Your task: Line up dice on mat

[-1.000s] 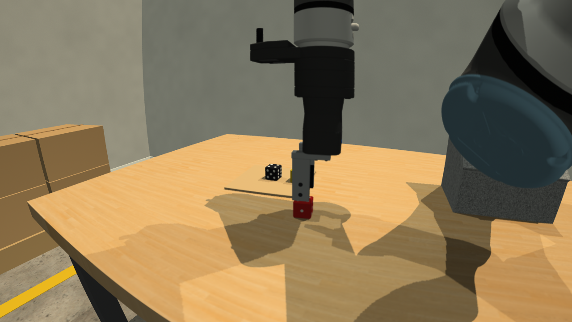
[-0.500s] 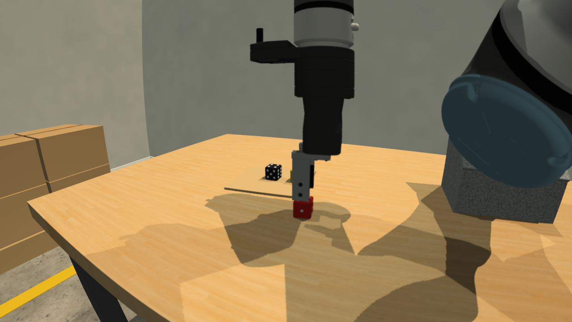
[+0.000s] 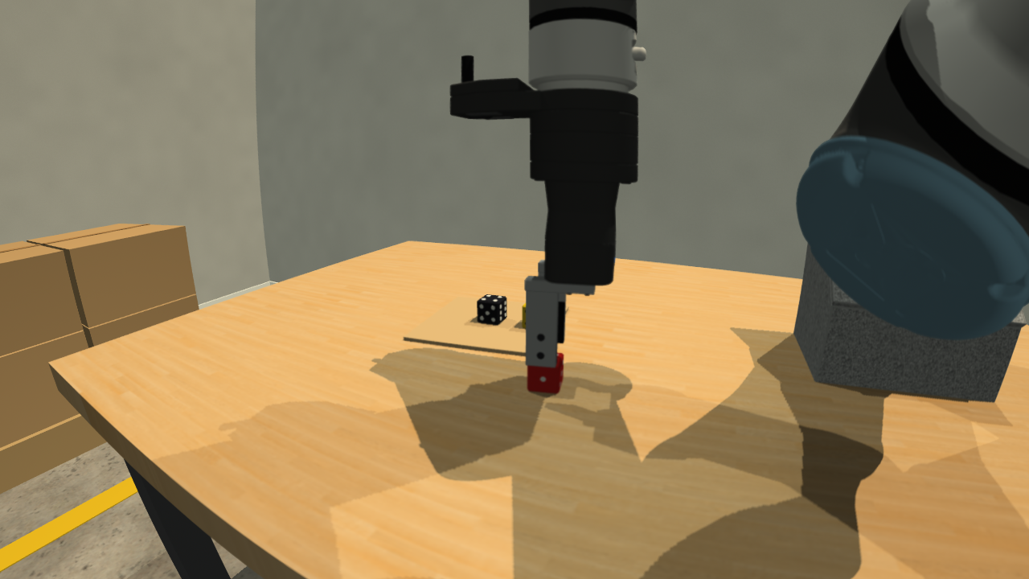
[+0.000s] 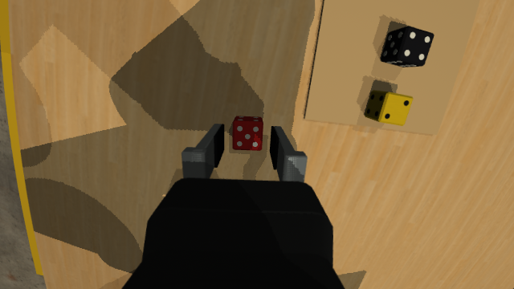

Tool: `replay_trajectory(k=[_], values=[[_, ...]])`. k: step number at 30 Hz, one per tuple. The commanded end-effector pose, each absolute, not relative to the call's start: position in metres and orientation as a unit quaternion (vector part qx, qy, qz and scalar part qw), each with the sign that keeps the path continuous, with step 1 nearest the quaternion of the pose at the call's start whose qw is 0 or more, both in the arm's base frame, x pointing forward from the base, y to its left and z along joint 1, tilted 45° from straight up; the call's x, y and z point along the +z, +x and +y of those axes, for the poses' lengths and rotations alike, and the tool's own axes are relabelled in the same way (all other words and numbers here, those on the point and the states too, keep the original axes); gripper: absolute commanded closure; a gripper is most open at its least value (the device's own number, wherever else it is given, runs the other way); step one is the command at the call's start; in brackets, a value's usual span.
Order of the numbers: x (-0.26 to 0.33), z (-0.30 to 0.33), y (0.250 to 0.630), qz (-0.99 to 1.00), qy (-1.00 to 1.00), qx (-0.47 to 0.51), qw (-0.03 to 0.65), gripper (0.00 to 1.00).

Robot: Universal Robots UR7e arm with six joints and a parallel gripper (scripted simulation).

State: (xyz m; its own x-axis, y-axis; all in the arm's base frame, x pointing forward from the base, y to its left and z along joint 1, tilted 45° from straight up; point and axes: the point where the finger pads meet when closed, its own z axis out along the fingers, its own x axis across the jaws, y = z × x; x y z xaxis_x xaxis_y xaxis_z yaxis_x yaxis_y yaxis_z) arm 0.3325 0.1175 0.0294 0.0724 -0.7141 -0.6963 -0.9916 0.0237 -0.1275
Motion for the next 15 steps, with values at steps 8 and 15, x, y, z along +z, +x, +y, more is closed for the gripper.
replay_trajectory(k=[8,15], values=[[0.016,0.132,0.333,0.644,-0.662,0.224,0.312,0.21],[0.01,0.138,0.334,0.644,-0.662,0.224,0.312,0.21]])
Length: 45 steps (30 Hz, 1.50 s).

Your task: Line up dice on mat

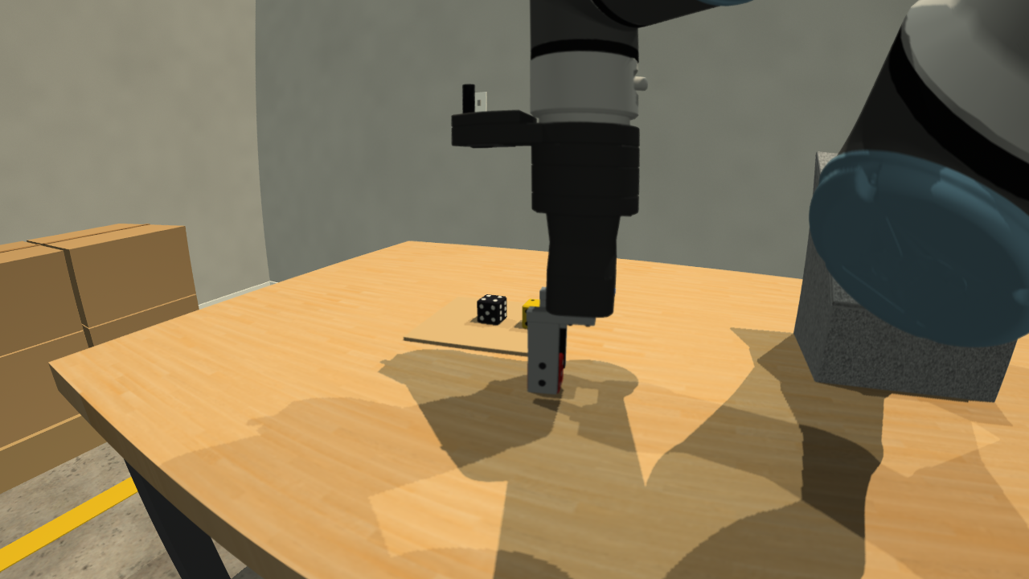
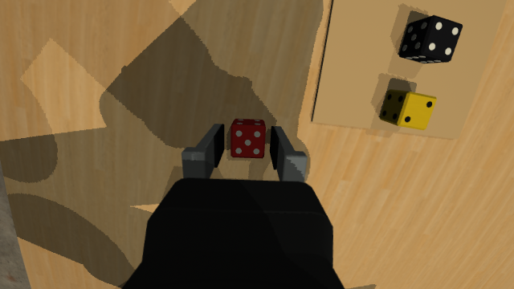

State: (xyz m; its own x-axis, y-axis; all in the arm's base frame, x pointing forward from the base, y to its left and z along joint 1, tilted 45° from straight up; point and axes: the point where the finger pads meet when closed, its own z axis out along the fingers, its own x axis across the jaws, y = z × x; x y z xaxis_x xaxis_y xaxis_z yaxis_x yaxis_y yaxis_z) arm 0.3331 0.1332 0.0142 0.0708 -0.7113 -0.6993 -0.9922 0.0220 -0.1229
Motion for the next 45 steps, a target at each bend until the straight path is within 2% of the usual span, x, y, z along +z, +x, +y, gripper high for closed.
replay_trajectory(k=[1,41,42,45], values=[[0.0095,0.1381,0.334,0.644,-0.662,0.224,0.312,0.21],[0.0099,0.1369,0.3355,0.644,-0.662,0.222,0.312,0.21],[0.0099,0.1369,0.3355,0.644,-0.662,0.222,0.312,0.51],[0.0099,0.1369,0.3355,0.644,-0.662,0.222,0.312,0.51]])
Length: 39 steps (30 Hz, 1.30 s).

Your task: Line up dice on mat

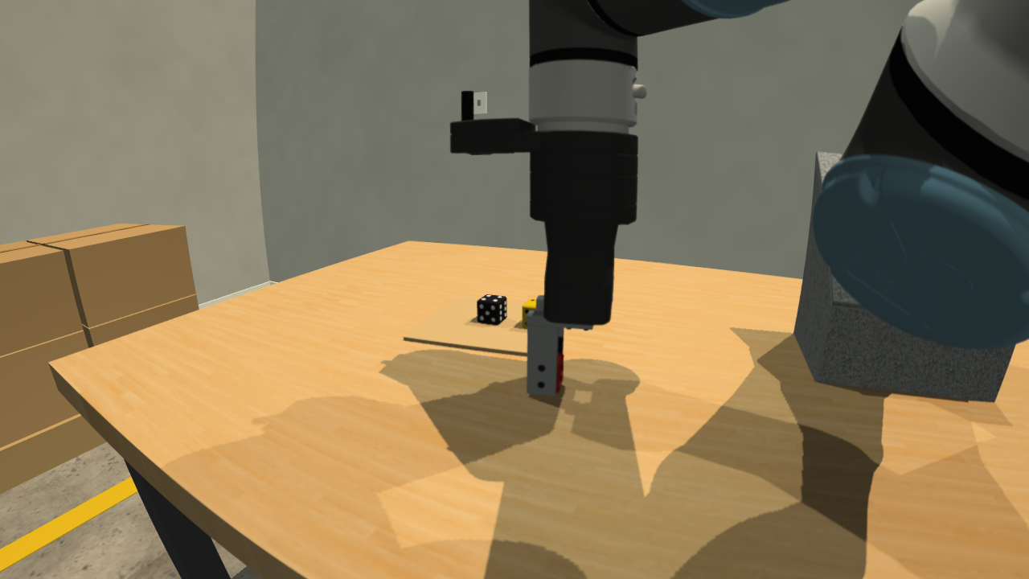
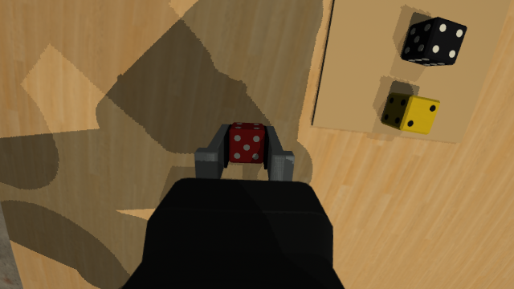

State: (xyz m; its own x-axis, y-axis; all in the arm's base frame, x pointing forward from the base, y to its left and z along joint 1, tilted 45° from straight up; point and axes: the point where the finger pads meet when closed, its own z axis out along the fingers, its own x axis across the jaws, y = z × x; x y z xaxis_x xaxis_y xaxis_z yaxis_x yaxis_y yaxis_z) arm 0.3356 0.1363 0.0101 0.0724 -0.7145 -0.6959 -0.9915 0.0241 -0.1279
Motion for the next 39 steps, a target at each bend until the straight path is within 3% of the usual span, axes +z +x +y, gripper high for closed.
replay_trajectory(k=[1,39], values=[[0.0099,0.1369,0.3355,0.644,-0.662,0.222,0.312,0.51],[0.0142,0.1313,0.3369,0.644,-0.663,0.219,0.312,0.51]])
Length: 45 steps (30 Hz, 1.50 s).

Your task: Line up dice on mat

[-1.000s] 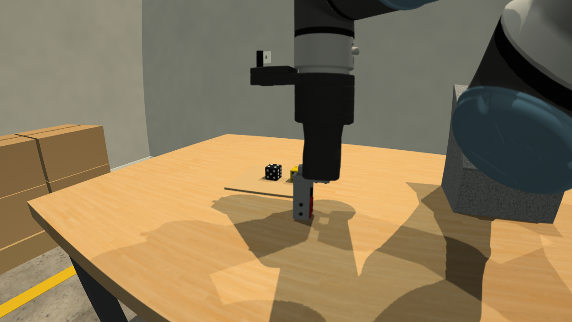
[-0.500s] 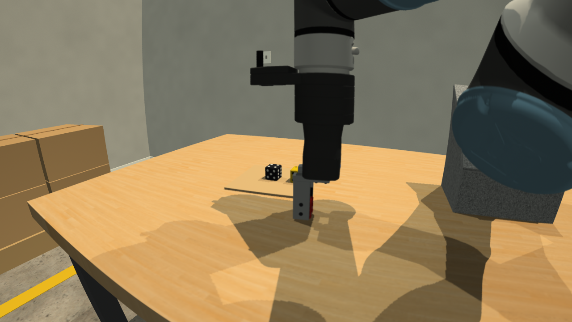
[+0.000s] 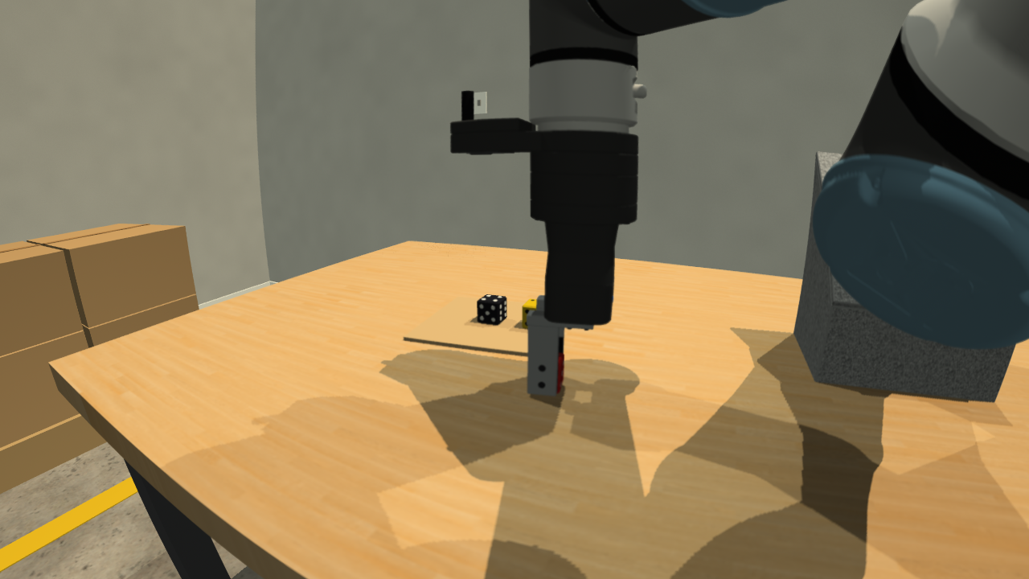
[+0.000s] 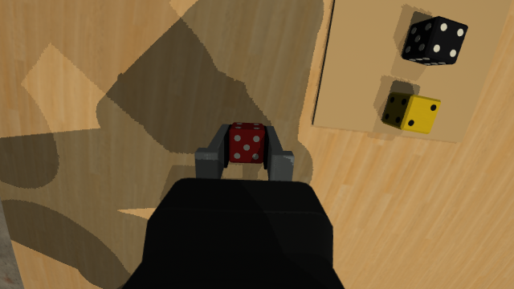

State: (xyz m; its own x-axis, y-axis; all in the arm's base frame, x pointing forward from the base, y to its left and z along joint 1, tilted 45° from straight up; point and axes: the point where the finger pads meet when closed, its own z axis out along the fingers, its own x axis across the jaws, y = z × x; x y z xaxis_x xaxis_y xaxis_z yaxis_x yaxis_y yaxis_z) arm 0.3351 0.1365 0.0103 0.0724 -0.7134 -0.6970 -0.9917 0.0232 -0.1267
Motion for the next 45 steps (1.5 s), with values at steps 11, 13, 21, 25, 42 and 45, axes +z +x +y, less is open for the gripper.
replay_trajectory(k=[11,13,21,25,42,45], values=[[0.03,0.116,0.334,0.644,-0.663,0.219,0.312,0.51],[0.035,0.111,0.334,0.644,-0.663,0.219,0.312,0.51],[0.058,0.088,0.33,0.644,-0.663,0.219,0.312,0.51],[0.064,0.083,0.329,0.644,-0.663,0.219,0.312,0.51],[0.082,0.065,0.326,0.644,-0.663,0.22,0.312,0.51],[0.081,0.066,0.325,0.644,-0.662,0.221,0.312,0.51]])
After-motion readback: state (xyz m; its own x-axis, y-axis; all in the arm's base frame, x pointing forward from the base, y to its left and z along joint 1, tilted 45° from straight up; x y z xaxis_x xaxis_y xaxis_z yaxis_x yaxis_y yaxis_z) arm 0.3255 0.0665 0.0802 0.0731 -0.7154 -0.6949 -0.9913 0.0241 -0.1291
